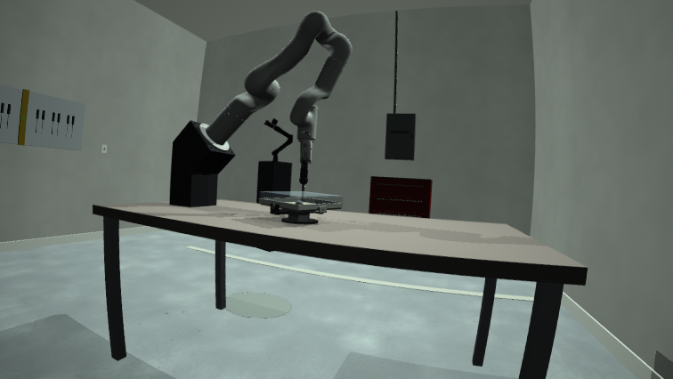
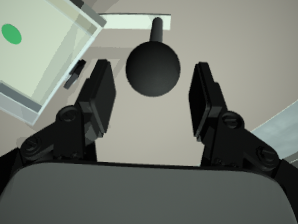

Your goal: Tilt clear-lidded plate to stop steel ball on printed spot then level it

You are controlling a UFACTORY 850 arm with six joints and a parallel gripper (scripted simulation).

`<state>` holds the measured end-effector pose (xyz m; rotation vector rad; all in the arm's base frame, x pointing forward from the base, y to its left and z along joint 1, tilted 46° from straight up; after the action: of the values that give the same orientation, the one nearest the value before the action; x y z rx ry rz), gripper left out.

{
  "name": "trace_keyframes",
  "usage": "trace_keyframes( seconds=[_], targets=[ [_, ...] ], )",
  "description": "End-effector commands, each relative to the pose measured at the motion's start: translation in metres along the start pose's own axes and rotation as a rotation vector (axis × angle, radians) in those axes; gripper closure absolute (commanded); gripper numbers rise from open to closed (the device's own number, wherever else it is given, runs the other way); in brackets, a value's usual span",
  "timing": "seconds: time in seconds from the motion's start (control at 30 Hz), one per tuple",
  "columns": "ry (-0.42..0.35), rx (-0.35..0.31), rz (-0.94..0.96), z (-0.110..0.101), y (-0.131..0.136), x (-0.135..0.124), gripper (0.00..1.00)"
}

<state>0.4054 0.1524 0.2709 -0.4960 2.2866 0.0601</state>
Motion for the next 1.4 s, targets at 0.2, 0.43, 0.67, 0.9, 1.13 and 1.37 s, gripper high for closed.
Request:
trace_keyframes(
  seconds=[0.2, 0.43, 0.67, 0.9, 1.13, 1.37],
  targets=[
    [0.000, 0.000, 0.000, 0.009, 0.000, 0.000, 0.39],
    [0.000, 0.000, 0.000, 0.015, 0.000, 0.000, 0.39],
    [0.000, 0.000, 0.000, 0.022, 0.000, 0.000, 0.39],
    [0.000, 0.000, 0.000, 0.025, 0.000, 0.000, 0.39],
    [0.000, 0.000, 0.000, 0.029, 0.000, 0.000, 0.39],
    [0.000, 0.000, 0.000, 0.029, 0.000, 0.000, 0.39]
  ],
)
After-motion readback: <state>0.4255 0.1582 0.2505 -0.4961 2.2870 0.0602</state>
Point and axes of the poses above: the point where the finger pads meet when closed, its own z axis out along the fingers, its own y axis across the jaws, x = y × z, the point moved 4 cm from there along -z, back along the fingers, and after that the axes turned 11 degrees about z, right-handed, at the moved point
